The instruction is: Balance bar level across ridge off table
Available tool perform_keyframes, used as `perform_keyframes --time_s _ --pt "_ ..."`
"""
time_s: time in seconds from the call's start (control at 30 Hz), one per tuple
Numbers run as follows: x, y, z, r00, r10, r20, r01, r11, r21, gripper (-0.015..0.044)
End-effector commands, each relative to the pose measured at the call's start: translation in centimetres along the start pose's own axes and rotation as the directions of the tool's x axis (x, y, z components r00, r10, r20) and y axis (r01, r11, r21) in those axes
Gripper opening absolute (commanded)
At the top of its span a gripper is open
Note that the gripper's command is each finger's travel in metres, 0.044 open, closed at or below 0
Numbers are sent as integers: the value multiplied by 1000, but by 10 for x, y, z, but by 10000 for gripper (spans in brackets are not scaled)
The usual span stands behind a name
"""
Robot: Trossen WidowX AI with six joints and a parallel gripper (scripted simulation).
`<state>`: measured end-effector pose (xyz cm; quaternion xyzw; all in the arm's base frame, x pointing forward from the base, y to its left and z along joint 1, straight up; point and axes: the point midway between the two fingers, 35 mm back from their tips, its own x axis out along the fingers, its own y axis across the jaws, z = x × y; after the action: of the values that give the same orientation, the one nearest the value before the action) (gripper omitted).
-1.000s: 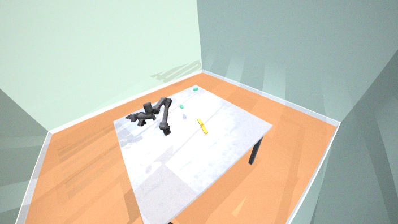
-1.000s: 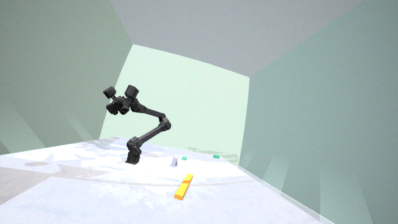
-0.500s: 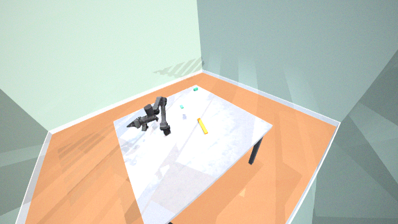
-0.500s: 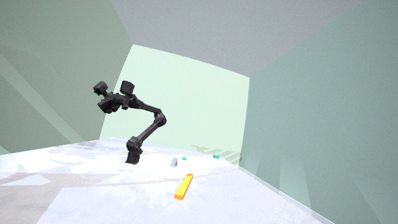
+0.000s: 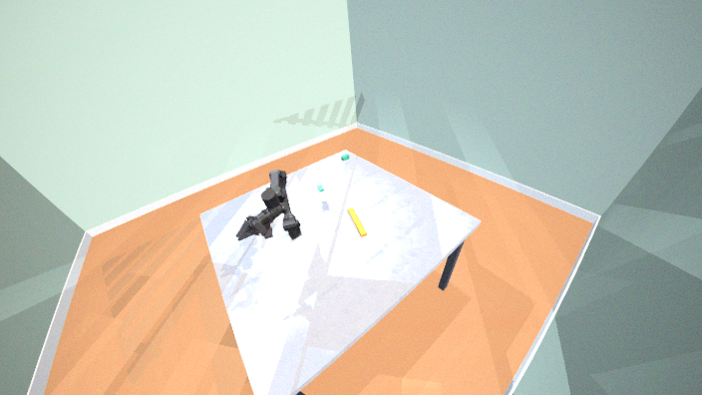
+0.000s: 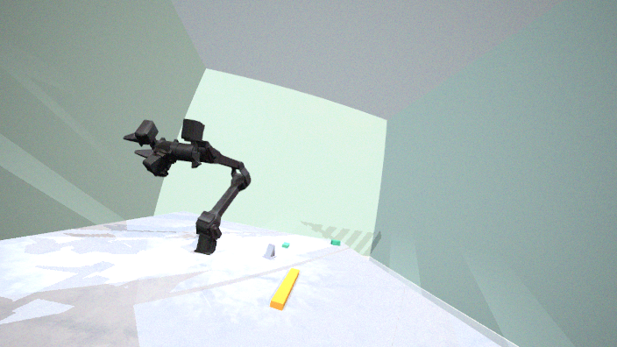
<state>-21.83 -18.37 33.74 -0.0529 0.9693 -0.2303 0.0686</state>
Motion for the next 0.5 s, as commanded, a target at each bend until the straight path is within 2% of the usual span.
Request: perform_keyframes --time_s 0.0,0.47 --pt "-7 -26 23 992 -79 96 82 996 -28 315" --pt "-51 -89 89 891 -257 375 305 949 -75 315"
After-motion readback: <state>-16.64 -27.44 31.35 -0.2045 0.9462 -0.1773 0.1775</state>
